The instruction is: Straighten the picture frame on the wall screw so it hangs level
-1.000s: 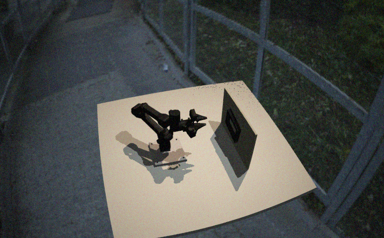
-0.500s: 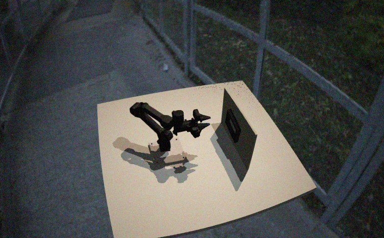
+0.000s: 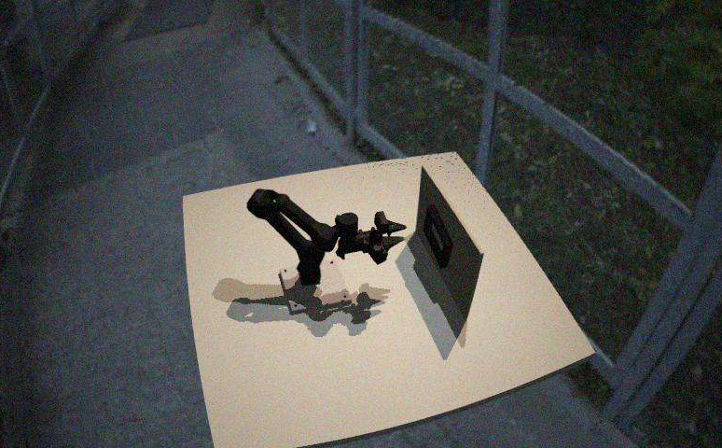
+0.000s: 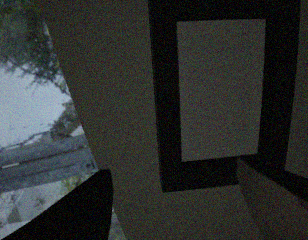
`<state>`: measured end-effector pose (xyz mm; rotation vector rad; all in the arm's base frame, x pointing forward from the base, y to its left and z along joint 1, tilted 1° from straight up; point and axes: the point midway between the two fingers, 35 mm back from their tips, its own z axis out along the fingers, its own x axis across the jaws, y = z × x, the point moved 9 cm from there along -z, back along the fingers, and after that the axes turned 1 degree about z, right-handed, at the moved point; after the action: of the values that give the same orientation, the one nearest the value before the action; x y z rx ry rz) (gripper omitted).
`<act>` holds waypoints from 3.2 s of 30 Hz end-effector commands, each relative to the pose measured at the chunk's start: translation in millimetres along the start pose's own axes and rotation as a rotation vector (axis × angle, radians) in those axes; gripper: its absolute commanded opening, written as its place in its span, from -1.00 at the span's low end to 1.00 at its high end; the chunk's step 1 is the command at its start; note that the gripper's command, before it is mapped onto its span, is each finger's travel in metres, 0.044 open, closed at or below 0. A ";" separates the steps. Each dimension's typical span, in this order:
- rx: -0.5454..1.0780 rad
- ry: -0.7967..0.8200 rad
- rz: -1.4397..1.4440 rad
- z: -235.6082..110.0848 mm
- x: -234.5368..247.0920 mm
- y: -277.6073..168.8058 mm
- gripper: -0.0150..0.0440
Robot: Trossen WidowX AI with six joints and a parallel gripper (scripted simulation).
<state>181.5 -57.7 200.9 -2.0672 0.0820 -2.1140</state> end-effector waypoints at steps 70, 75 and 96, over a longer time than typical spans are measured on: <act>-0.004 0.000 0.009 121.8 -4.1 0.0 0.39; -0.004 0.000 0.009 121.8 -4.1 0.0 0.39; -0.004 0.000 0.009 121.8 -4.1 0.0 0.39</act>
<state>302.2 -45.8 201.1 -2.0605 0.0892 -2.1088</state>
